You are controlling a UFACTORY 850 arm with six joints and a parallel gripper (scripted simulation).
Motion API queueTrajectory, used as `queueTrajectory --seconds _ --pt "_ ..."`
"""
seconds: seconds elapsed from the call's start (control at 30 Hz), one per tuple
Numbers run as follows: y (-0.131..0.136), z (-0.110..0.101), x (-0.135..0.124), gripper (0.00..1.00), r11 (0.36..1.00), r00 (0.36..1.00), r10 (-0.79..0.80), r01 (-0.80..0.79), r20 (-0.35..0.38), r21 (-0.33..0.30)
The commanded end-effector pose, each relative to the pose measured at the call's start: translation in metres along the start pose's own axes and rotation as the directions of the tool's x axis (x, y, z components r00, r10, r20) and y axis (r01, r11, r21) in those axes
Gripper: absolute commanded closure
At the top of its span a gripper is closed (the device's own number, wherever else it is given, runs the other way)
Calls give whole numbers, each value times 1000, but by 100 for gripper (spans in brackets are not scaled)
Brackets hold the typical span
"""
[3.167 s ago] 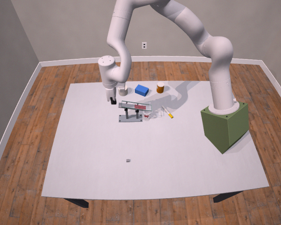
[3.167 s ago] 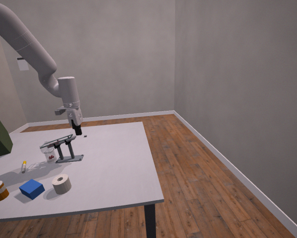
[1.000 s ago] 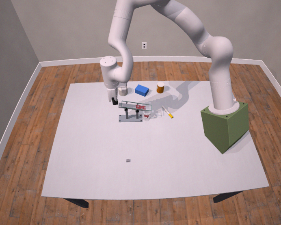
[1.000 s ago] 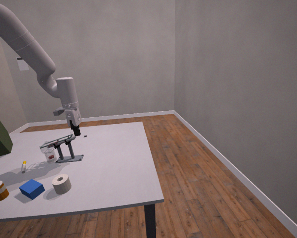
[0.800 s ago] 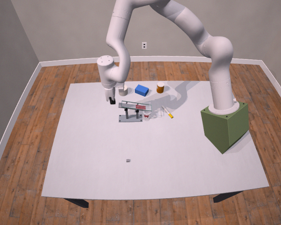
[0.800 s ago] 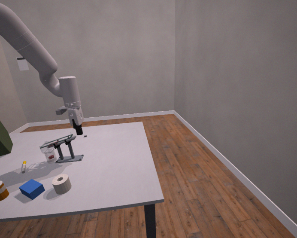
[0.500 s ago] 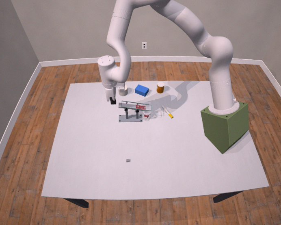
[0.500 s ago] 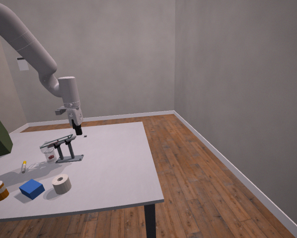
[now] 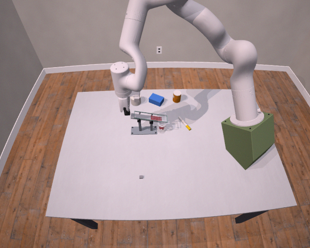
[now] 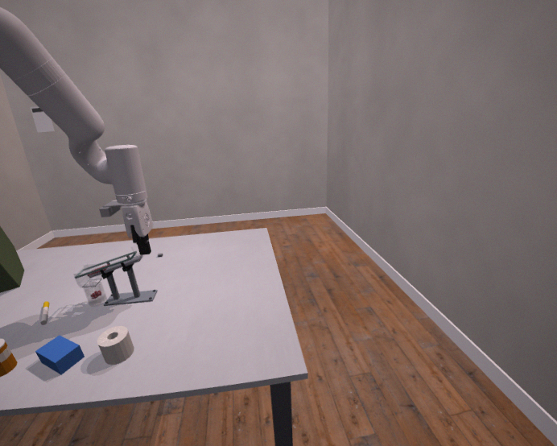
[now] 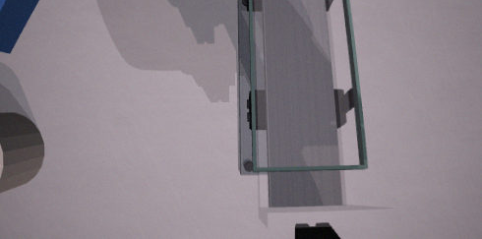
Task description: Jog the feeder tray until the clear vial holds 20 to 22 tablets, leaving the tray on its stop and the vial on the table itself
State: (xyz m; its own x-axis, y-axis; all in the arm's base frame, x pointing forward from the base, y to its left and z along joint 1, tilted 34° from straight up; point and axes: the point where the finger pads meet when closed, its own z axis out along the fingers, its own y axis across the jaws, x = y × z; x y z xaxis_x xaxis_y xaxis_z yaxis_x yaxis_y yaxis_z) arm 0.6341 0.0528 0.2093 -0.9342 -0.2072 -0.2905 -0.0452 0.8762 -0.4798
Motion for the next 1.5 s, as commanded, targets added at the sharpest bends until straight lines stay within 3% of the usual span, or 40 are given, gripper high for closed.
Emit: queueTrajectory --seconds 0.0,0.97,1.47 --pt "0 -5 -18 100 1000 1000 1 -1 3 -1" --pt "0 -5 -17 100 1000 1000 1 -1 3 -1" --pt "0 2 10 100 1000 1000 1 -1 3 -1"
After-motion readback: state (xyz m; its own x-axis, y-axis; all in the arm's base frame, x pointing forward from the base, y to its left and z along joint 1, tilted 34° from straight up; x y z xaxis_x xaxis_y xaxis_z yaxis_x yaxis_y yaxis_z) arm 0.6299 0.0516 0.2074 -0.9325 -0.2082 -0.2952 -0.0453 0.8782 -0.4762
